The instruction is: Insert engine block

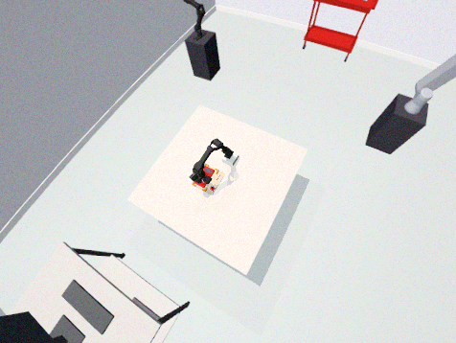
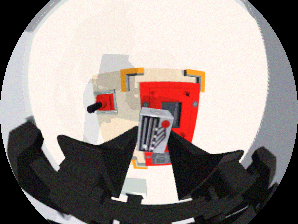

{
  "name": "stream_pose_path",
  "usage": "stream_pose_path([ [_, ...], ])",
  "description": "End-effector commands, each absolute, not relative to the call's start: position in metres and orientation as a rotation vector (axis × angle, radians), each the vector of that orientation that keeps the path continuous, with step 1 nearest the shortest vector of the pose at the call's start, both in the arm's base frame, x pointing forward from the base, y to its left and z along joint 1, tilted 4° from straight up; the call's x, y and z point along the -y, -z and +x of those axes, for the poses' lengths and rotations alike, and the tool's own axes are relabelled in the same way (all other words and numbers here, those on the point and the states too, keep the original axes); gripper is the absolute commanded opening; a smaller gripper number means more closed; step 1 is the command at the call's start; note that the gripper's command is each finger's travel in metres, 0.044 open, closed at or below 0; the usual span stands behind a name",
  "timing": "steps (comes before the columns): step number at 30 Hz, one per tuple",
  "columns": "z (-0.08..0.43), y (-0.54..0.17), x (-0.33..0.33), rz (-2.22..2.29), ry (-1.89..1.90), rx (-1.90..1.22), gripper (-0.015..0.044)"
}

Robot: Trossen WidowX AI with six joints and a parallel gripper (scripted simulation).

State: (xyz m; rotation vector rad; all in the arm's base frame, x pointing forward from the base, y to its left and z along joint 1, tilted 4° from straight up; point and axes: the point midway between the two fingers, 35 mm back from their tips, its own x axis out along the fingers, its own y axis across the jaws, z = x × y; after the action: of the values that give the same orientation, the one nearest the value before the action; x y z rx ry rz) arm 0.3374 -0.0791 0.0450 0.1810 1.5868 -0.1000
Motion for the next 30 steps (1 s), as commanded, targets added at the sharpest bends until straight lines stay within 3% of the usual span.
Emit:
stream_pose_path([
  [1, 0.338, -0.041, 0.090, 0.135, 0.064, -1.586, 0.0000],
  [10, 0.337, -0.031, 0.112, 0.042, -0.029, -1.586, 0.0000],
  [16, 0.337, -0.032, 0.112, 0.021, -0.050, -1.585, 0.0157],
  [30, 0.337, -0.032, 0.112, 0.020, -0.050, -1.585, 0.0158],
])
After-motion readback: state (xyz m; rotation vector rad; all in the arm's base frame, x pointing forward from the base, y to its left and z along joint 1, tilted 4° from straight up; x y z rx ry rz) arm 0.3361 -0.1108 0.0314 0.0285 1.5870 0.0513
